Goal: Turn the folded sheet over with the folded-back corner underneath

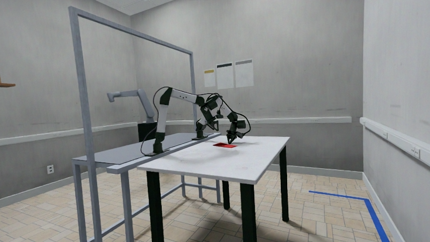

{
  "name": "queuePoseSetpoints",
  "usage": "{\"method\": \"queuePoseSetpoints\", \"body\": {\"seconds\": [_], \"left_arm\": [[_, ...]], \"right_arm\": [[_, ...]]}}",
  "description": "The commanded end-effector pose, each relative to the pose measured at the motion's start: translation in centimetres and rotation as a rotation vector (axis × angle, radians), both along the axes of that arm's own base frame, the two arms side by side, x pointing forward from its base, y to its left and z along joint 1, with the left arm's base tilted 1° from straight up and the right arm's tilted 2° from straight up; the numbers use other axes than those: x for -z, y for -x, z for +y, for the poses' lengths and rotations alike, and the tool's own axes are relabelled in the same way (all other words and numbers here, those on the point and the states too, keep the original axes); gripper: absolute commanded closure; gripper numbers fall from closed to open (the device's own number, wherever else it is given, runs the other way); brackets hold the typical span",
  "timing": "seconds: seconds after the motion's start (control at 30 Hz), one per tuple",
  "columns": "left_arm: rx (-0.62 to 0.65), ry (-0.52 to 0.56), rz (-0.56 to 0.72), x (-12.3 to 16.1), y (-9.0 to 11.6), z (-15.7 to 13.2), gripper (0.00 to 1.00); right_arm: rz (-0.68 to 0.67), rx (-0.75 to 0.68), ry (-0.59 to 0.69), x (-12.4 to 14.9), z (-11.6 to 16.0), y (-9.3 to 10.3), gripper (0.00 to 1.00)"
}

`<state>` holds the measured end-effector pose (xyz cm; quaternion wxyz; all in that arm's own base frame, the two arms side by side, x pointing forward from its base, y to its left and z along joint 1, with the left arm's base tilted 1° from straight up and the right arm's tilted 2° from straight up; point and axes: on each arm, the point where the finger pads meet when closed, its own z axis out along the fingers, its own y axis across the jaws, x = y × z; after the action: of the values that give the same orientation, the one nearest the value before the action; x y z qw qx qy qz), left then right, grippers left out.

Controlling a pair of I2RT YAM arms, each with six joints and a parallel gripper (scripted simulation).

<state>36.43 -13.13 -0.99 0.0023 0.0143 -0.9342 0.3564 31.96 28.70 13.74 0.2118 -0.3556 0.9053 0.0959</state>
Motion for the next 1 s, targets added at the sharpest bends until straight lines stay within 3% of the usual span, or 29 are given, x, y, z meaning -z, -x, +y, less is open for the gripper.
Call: {"method": "queuePoseSetpoints", "body": {"seconds": [0.0,0.53,0.83,0.87,0.97], "left_arm": [[0.010,0.006,-0.005,0.8,-0.4,-0.9,0.90],[0.010,-0.004,0.002,2.3,0.1,-0.9,0.90],[0.010,-0.004,0.002,2.3,0.1,-0.9,0.90],[0.011,0.006,-0.020,1.1,-0.4,-1.1,0.90],[0.011,0.006,-0.020,1.1,-0.4,-1.1,0.90]], "right_arm": [[-0.004,0.003,-0.015,-0.9,0.3,-0.3,0.00],[-0.004,0.003,-0.015,-0.9,0.3,-0.3,0.00],[-0.004,0.003,-0.015,-0.9,0.3,-0.3,0.00],[-0.004,0.003,-0.015,-0.9,0.3,-0.3,0.00],[0.028,0.040,-0.084,-0.6,1.1,-0.4,0.34]]}}
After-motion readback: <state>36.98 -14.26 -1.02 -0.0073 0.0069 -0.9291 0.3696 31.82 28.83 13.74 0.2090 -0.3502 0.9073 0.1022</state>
